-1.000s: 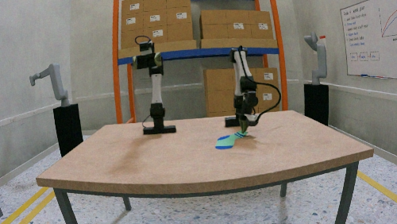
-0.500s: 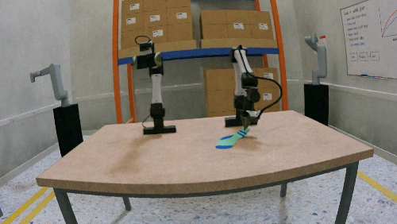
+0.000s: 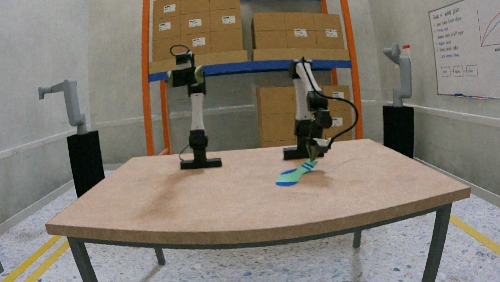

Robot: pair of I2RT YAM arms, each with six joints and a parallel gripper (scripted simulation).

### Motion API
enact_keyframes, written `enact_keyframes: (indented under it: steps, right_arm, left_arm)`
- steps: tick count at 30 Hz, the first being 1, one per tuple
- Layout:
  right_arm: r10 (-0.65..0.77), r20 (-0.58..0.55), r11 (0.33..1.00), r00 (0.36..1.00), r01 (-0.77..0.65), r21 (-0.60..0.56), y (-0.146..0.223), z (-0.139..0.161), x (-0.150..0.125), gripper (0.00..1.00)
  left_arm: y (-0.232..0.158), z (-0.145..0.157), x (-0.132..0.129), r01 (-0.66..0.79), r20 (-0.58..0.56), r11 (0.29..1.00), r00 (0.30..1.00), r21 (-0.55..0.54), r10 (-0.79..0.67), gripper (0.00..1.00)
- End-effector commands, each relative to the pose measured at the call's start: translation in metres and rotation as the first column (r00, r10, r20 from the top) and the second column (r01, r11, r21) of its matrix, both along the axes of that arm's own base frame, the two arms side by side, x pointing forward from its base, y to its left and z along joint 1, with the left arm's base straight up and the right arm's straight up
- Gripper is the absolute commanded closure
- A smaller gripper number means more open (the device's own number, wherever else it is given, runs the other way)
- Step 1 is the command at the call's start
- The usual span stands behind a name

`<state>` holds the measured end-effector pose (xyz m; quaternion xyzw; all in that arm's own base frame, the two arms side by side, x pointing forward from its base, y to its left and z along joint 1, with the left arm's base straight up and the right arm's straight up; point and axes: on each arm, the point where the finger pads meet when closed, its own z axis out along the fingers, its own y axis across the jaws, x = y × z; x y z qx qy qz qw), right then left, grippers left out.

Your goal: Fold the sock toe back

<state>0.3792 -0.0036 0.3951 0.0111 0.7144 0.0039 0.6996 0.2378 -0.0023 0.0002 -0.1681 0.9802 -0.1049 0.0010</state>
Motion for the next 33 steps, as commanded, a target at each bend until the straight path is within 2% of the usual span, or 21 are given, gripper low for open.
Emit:
enact_keyframes:
  steps: [1,6,9,10,19,22,26,27,28,33]
  right_arm:
    - [-0.004,0.055,1.000,0.998,0.004,-0.004,-0.001,0.020,-0.005,0.00]
    - [-0.004,0.055,1.000,0.998,0.004,-0.004,-0.001,0.020,-0.005,0.00]
    - [-0.004,0.055,1.000,0.998,0.004,-0.004,-0.001,0.020,-0.005,0.00]
    - [-0.004,0.055,1.000,0.998,0.004,-0.004,-0.001,0.020,-0.005,0.00]
    - [-0.004,0.055,1.000,0.998,0.004,-0.004,-0.001,0.020,-0.005,0.00]
    - [-0.004,0.055,1.000,0.998,0.004,-0.004,-0.001,0.020,-0.005,0.00]
    - [-0.004,0.055,1.000,0.998,0.004,-0.004,-0.001,0.020,-0.005,0.00]
    - [-0.004,0.055,1.000,0.998,0.004,-0.004,-0.001,0.020,-0.005,0.00]
    - [-0.004,0.055,1.000,0.998,0.004,-0.004,-0.001,0.020,-0.005,0.00]
    - [-0.004,0.055,1.000,0.998,0.004,-0.004,-0.001,0.020,-0.005,0.00]
  left_arm:
    - [0.006,0.008,-0.004,0.025,0.027,1.000,0.999,-0.008,-0.025,0.97]
    - [0.013,0.007,-0.011,0.025,0.025,1.000,0.999,-0.013,-0.024,0.97]
    - [0.015,0.011,-0.004,0.004,0.038,1.000,0.999,-0.006,-0.004,0.97]
    - [0.017,0.007,-0.014,0.027,0.021,1.000,0.999,-0.006,-0.027,0.97]
    - [0.034,0.005,-0.026,0.024,0.017,1.000,1.000,0.008,-0.024,0.97]
    - [0.038,0.014,-0.005,0.008,0.077,1.000,0.997,0.023,-0.010,0.97]
    - [0.034,0.015,-0.003,0.019,0.088,1.000,0.996,0.014,-0.020,0.97]
    - [0.037,0.013,-0.004,0.008,0.079,1.000,0.997,0.011,-0.009,0.97]
    - [0.033,-0.005,-0.016,-0.007,0.037,1.000,0.999,-0.006,0.008,0.97]
    - [0.034,-0.011,-0.012,-0.028,0.046,1.000,0.999,-0.007,0.028,0.97]
